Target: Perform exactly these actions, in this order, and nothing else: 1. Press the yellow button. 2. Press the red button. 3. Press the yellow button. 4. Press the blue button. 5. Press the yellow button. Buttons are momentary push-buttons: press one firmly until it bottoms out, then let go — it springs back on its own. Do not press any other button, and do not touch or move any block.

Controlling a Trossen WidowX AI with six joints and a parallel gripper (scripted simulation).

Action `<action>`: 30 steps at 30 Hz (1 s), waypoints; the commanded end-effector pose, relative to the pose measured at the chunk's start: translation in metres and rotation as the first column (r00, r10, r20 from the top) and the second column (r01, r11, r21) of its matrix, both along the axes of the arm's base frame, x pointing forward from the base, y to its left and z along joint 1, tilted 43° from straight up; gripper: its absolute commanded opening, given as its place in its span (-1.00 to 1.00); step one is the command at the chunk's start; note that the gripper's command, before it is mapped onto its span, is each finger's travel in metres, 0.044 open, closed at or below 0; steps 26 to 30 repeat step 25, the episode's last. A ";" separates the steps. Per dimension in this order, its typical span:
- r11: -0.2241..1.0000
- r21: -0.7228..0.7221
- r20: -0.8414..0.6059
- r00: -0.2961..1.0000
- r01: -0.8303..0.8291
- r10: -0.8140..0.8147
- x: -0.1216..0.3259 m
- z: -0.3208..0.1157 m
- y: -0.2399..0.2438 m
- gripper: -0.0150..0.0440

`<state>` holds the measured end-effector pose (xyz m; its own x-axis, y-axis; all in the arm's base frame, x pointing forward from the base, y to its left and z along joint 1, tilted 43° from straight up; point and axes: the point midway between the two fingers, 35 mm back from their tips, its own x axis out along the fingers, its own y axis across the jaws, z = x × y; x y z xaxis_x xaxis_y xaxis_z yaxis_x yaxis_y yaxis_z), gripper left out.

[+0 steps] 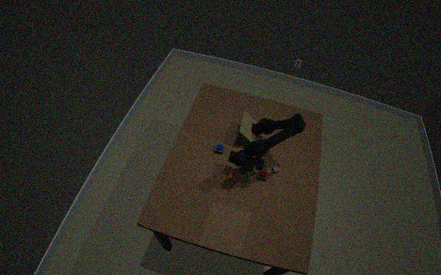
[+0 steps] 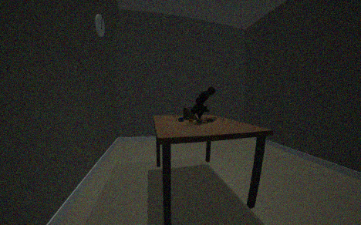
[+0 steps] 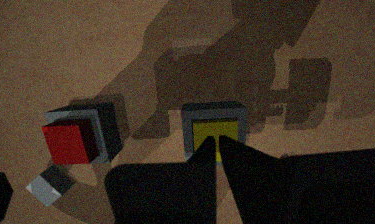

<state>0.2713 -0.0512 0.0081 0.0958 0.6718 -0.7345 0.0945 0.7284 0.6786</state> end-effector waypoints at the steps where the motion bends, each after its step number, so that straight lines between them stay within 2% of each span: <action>1: 1.000 -0.001 -0.001 1.000 0.001 -0.001 -0.002 0.015 -0.015 -0.42; 6: 1.000 0.001 -0.005 1.000 0.003 -0.003 -0.004 0.024 -0.022 -0.42; 8: 1.000 -0.002 -0.005 1.000 0.003 -0.003 -0.001 0.035 -0.017 -0.25; 13: 1.000 -0.007 -0.007 1.000 0.006 -0.006 0.008 0.121 0.031 0.20; 17: 1.000 0.003 -0.006 1.000 0.004 -0.004 -0.009 0.187 0.074 0.56; 20: 1.000 0.009 -0.007 1.000 0.003 -0.003 -0.020 0.207 0.088 0.82; 30: 1.000 0.009 -0.007 1.000 0.003 -0.003 -0.020 0.207 0.088 0.86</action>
